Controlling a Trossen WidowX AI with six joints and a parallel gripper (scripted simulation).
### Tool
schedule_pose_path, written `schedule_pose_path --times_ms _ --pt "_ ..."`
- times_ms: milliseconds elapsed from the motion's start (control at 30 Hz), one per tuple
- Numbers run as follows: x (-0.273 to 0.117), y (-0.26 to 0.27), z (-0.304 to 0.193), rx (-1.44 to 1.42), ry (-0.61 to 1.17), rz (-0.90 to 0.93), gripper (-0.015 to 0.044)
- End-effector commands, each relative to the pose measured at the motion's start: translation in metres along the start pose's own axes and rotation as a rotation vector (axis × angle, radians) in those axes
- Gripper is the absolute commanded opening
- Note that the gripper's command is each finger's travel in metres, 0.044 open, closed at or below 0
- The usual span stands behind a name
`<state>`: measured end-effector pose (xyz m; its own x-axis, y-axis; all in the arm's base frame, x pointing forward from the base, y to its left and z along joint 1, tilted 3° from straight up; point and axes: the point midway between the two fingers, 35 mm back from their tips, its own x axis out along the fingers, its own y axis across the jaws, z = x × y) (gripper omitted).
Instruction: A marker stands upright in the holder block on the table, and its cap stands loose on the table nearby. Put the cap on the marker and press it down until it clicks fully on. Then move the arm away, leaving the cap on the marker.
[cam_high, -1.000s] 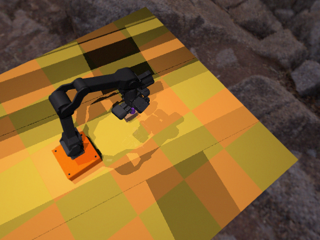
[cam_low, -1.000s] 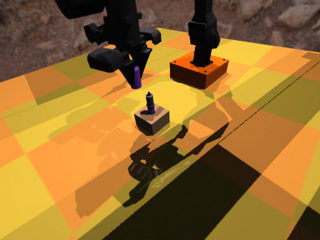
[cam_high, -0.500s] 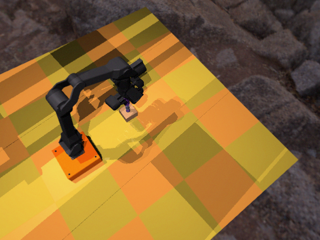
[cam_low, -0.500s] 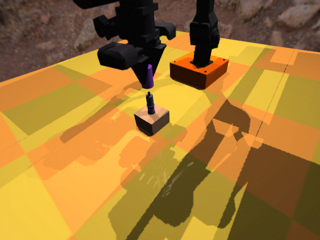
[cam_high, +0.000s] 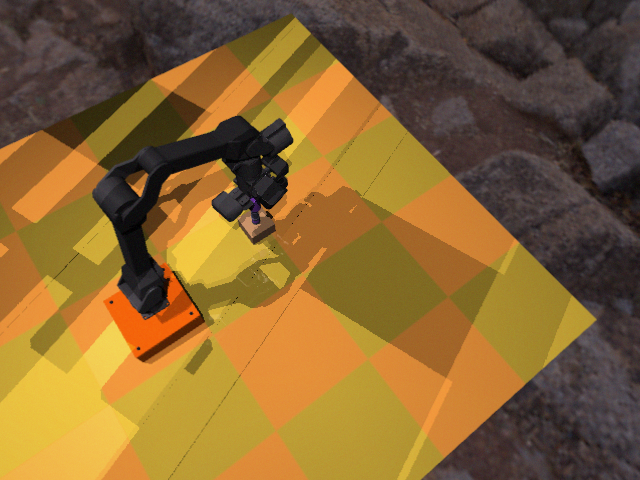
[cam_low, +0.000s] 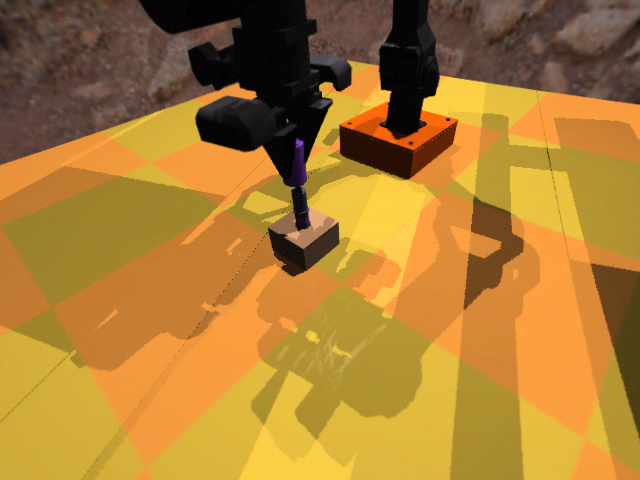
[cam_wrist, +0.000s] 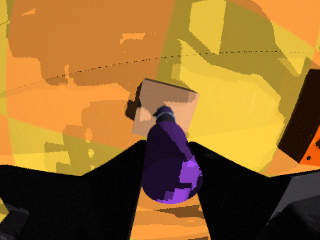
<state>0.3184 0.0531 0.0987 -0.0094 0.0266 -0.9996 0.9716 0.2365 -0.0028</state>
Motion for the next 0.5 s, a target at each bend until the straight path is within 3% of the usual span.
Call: schedule_pose_path --times_ms 0,467 --pt "0.009 -0.001 -0.001 0.005 0.005 -0.006 0.0" --pt "0.032 -0.002 -0.001 0.005 0.005 -0.006 0.0"
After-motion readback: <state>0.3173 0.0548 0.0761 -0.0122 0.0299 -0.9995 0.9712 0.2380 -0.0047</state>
